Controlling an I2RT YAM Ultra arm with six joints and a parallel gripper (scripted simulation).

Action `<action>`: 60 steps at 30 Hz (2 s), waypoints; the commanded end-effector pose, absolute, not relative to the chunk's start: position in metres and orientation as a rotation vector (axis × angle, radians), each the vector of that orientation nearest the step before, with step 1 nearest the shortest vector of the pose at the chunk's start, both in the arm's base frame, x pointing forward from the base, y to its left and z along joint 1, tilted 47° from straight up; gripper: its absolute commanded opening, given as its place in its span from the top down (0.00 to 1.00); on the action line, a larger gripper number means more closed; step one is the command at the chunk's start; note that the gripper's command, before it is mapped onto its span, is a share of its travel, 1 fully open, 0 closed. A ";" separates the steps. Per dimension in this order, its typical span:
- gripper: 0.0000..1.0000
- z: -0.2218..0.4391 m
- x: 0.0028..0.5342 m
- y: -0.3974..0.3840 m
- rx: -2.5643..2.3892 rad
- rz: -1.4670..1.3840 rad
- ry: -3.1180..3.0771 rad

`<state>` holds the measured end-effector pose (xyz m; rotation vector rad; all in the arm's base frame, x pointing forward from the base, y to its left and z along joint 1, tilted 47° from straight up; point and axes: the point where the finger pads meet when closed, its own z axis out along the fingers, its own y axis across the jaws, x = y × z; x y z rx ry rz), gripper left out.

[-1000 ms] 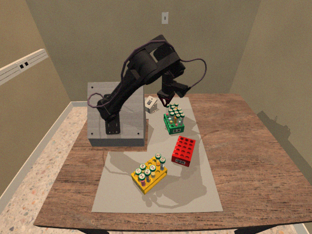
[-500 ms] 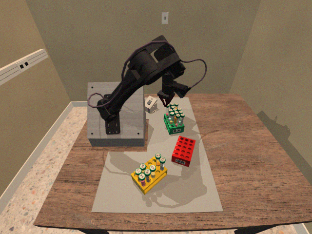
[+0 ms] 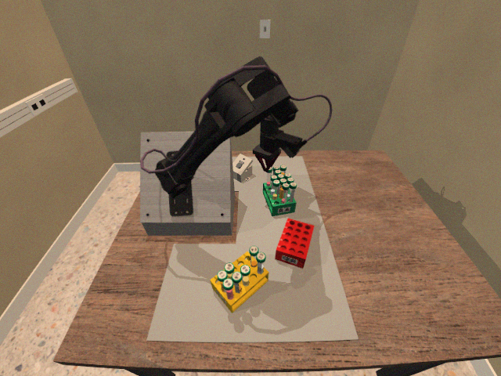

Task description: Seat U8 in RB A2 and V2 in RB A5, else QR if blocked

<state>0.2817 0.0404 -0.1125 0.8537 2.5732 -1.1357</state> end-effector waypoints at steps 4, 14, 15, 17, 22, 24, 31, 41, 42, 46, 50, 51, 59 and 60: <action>1.00 -0.111 0.276 0.036 0.814 -1.169 2.572; 1.00 -0.101 0.288 0.049 0.832 -1.118 2.553; 1.00 -0.101 0.288 0.049 0.832 -1.118 2.553; 1.00 -0.100 0.292 0.052 0.837 -1.103 2.550; 1.00 -0.098 0.291 0.057 0.843 -1.099 2.558; 1.00 -0.097 0.292 0.059 0.846 -1.098 2.561; 1.00 -0.094 0.290 0.064 0.845 -1.104 2.565; 1.00 -0.087 0.292 0.070 0.847 -1.097 2.563; 1.00 -0.086 0.292 0.071 0.847 -1.096 2.563; 1.00 -0.083 0.293 0.074 0.846 -1.097 2.562; 1.00 -0.082 0.293 0.075 0.847 -1.096 2.563; 1.00 -0.088 0.288 0.073 0.835 -1.130 2.569; 1.00 -0.081 0.289 0.081 0.840 -1.117 2.568; 1.00 -0.080 0.289 0.082 0.841 -1.115 2.568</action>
